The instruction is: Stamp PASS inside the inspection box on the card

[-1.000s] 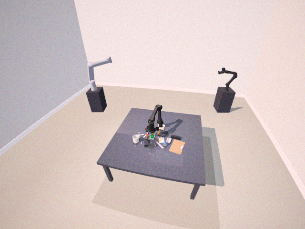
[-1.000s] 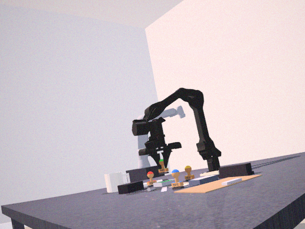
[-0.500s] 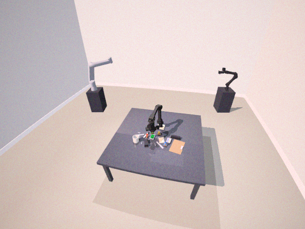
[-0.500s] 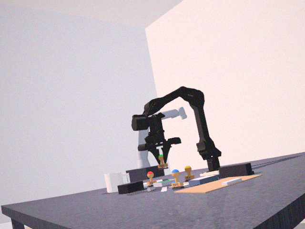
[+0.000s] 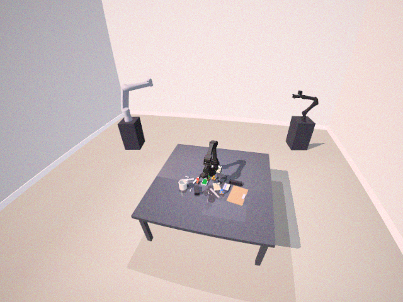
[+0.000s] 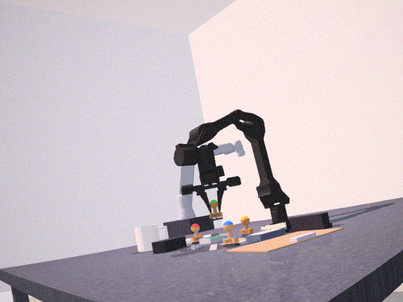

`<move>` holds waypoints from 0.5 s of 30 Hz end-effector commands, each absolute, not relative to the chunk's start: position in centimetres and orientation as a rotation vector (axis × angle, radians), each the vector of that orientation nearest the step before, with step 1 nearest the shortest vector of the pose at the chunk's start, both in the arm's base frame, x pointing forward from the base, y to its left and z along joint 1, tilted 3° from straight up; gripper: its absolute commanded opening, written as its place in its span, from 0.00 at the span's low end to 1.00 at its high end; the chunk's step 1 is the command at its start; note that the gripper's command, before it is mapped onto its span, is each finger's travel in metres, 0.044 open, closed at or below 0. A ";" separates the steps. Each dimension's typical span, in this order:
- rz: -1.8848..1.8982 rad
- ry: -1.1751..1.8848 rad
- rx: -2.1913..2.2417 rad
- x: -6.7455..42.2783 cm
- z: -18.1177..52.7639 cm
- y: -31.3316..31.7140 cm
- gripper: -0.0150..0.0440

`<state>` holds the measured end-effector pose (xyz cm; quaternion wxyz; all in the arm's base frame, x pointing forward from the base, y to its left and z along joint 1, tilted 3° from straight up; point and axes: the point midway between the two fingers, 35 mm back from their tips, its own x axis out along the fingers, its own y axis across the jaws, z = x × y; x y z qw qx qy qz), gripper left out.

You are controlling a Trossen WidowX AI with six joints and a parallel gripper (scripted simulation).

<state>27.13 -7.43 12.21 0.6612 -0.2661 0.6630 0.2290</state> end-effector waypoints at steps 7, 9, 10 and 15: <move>0.782 1.415 -0.861 28.8 12.2 -4.3 0.25; 0.835 1.395 -0.914 29.1 12.2 -3.6 0.25; 0.861 1.384 -0.940 29.3 12.2 -3.3 0.25; 0.992 1.324 -1.069 29.9 12.1 -1.5 0.25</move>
